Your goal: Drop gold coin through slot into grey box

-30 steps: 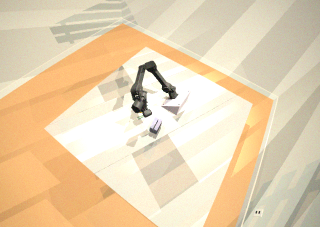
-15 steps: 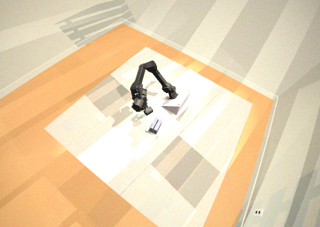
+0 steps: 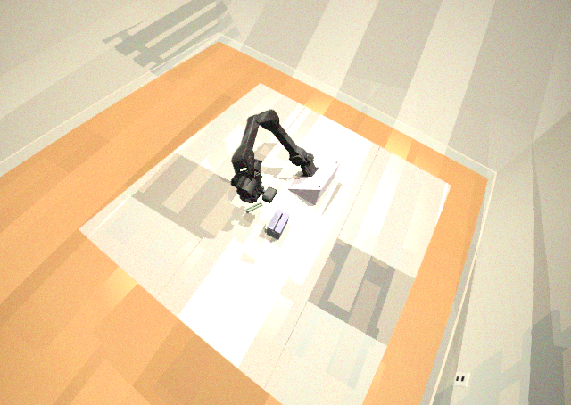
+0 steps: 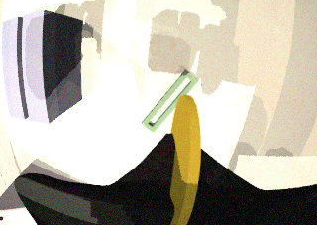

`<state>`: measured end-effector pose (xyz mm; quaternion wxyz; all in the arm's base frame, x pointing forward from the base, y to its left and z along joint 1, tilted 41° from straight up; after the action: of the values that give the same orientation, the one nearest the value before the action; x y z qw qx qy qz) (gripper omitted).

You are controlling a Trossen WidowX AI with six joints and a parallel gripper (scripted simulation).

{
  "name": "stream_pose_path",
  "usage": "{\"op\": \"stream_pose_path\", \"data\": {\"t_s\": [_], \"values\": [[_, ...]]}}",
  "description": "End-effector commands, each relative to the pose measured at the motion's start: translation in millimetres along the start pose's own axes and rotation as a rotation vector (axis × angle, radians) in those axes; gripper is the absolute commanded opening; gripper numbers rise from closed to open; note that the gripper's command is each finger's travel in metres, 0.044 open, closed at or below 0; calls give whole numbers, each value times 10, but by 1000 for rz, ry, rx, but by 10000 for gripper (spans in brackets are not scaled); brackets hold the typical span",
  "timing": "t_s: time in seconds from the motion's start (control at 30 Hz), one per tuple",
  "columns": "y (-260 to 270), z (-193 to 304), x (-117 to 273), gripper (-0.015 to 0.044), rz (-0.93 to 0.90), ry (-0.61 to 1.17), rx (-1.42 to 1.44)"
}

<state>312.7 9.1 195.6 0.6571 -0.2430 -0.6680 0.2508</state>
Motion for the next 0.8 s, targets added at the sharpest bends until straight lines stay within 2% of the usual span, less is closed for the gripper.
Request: {"op": "stream_pose_path", "data": {"t_s": [0.0, 0.77], "values": [[3, -7, 3, 0, -3, 2, 29], [532, -125, 13, 0, -19, 1, 39]]}}
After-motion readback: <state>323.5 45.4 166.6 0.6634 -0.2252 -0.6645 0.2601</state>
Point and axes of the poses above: the point midway between the two fingers, 35 mm back from their tips, its own x axis back along the fingers, its own y axis across the jaws, z = x × y, the point moved 6 cm from there along x, back along the fingers, and after that the axes turned 6 degrees about -x, right-handed, at the moved point
